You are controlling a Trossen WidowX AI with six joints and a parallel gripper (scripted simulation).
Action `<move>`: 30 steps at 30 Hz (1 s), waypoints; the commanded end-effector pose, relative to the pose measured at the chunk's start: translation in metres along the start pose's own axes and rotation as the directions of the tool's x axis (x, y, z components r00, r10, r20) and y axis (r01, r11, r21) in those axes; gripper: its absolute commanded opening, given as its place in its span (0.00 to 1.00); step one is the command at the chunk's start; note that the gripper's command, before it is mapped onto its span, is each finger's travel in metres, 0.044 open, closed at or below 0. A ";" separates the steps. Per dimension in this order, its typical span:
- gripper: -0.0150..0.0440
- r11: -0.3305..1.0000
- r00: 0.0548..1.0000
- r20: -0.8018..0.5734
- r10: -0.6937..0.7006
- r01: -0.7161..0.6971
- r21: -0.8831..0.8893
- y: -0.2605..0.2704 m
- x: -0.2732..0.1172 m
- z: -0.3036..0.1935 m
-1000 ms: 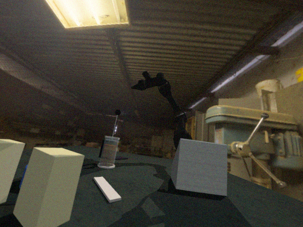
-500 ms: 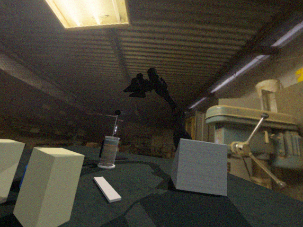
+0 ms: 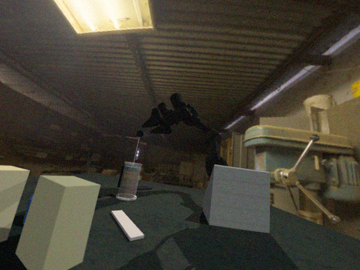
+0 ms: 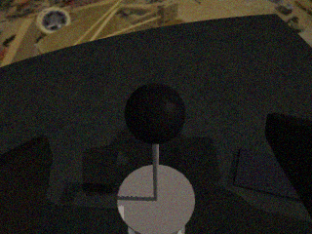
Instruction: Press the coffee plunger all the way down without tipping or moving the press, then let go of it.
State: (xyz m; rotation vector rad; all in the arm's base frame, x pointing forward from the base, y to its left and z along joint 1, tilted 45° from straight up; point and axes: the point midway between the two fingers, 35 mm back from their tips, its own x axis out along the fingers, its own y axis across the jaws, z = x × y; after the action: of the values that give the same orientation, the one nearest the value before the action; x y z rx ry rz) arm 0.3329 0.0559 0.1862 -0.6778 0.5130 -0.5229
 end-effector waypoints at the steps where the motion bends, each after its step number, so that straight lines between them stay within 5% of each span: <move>1: 1.00 1.000 1.000 0.005 0.005 -0.005 0.006 0.000 0.002 0.000; 27: 1.00 1.000 1.000 0.008 0.002 -0.003 0.008 -0.001 0.040 0.000; 30: 0.87 1.000 1.000 0.008 0.002 -0.003 0.008 -0.001 0.040 0.000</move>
State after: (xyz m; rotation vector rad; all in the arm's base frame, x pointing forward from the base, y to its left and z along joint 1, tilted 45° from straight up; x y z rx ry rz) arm 0.3616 0.0311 0.1769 -0.6691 0.5032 -0.5242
